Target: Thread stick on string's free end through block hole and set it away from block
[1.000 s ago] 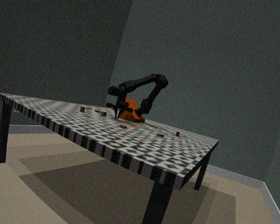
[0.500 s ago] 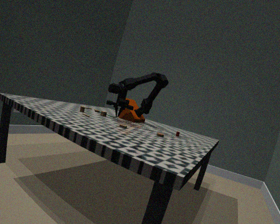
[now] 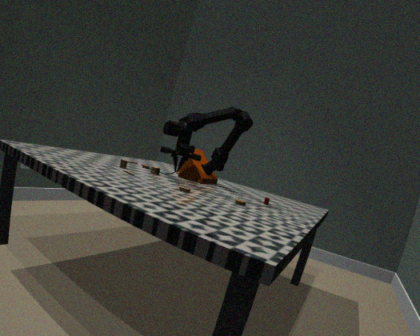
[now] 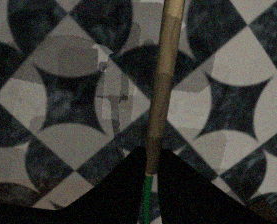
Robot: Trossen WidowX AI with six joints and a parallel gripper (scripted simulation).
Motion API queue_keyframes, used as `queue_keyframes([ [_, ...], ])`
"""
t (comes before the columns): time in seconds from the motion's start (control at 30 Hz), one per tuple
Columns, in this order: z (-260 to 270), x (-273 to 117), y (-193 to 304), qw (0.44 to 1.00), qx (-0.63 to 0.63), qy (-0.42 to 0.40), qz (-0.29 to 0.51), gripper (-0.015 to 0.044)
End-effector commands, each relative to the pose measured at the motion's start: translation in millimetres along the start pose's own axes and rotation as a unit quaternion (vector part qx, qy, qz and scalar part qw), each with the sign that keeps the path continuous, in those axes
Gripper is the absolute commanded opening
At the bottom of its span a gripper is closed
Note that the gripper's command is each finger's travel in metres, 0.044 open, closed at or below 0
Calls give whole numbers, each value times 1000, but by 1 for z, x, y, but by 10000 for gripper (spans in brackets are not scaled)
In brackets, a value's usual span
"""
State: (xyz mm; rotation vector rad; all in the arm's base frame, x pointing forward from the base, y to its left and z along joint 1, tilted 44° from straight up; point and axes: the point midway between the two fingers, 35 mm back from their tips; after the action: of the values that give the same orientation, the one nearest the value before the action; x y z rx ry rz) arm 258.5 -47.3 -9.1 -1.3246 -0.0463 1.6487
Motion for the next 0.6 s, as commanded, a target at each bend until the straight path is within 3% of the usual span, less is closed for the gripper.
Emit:
queue_keyframes([
  [0.0,0,-6,0,1000,-4,1,3,0],
  [0.57,1,-19,0,1000,0,0,0,0],
])
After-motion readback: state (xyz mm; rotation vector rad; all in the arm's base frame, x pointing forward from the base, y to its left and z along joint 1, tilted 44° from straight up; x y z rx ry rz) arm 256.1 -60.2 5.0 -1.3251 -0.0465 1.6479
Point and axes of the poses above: the point midway between the two fingers, 35 mm back from their tips, its own x axis out along the fingers, its own z axis across the jaws, y = z × x, and after that the axes turned 15 degrees about -x, right-handed
